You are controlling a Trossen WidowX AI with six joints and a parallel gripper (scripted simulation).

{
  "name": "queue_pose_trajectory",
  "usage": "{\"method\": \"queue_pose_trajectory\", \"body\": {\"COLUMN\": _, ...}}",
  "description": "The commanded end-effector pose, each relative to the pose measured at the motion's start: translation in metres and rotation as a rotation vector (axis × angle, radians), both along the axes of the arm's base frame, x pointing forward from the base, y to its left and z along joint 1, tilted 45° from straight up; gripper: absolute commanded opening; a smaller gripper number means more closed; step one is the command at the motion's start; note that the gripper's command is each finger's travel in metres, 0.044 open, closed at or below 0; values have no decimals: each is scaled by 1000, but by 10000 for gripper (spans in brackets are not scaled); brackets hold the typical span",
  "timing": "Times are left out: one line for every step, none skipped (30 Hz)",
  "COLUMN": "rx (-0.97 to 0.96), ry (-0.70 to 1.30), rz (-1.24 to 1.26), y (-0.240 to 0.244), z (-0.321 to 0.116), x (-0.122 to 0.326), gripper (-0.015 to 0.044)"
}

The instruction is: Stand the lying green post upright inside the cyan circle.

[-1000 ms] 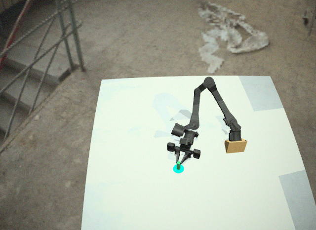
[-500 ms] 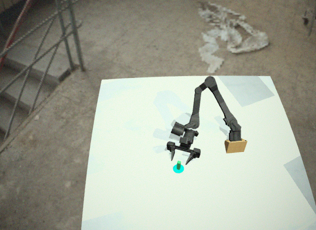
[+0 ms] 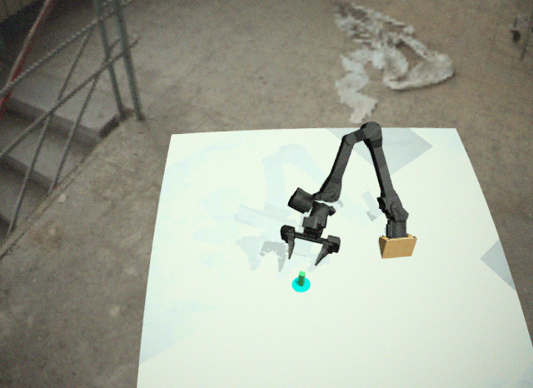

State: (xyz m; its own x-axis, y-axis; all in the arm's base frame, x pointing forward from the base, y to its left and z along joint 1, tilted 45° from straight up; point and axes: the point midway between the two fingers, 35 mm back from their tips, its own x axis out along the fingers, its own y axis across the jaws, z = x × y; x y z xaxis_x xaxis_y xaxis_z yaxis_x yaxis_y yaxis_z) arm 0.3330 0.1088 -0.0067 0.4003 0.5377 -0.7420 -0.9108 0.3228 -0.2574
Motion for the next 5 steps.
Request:
{"method": "queue_pose_trajectory", "body": {"rx": -73, "ry": 110, "rz": -45, "y": 11, "z": -7, "x": 10, "gripper": 400}}
{"method": "queue_pose_trajectory", "body": {"rx": -106, "ry": 153, "rz": -63, "y": 14, "z": -11, "x": 13, "gripper": 400}}
{"method": "queue_pose_trajectory", "body": {"rx": -142, "ry": 194, "rz": -81, "y": 16, "z": -15, "x": 15, "gripper": 400}}
{"method": "queue_pose_trajectory", "body": {"rx": -179, "ry": 232, "rz": -98, "y": 19, "z": -18, "x": 17, "gripper": 400}}
{"method": "queue_pose_trajectory", "body": {"rx": -219, "ry": 269, "rz": -115, "y": 21, "z": -21, "x": 18, "gripper": 400}}
